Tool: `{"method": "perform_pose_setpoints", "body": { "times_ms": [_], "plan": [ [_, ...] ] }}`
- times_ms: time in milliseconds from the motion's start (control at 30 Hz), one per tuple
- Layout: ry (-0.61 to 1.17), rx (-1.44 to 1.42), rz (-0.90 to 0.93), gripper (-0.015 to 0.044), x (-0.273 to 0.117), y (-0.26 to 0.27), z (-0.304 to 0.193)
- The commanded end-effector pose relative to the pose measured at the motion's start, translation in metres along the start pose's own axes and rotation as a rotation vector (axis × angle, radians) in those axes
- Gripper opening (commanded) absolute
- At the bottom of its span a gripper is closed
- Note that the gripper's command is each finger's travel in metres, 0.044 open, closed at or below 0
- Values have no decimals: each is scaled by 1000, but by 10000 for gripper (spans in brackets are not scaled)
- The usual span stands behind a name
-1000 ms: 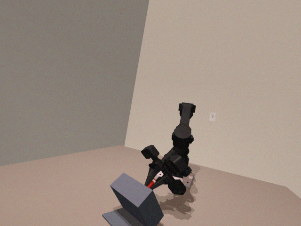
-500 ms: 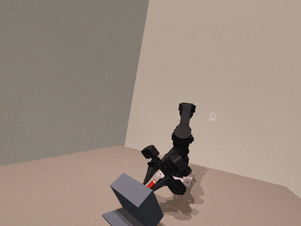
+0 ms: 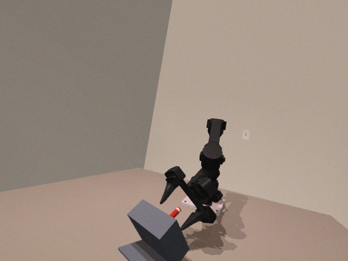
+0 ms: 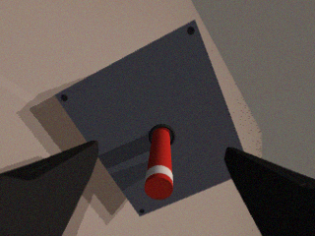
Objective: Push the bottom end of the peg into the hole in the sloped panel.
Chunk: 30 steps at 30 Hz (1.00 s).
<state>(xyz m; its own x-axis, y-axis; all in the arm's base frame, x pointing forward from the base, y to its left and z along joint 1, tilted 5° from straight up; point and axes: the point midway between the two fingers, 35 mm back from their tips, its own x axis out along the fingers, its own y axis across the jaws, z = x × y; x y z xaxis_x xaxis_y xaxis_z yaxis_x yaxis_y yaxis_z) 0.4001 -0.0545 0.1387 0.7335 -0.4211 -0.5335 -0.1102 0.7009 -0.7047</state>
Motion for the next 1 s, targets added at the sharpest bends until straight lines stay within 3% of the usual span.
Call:
{"method": "perform_pose_setpoints", "body": {
  "times_ms": [0,967],
  "plan": [
    [-2,3,-1,440,-7,0,2],
    [-3,4,2,440,-49,1,6]
  ]
}}
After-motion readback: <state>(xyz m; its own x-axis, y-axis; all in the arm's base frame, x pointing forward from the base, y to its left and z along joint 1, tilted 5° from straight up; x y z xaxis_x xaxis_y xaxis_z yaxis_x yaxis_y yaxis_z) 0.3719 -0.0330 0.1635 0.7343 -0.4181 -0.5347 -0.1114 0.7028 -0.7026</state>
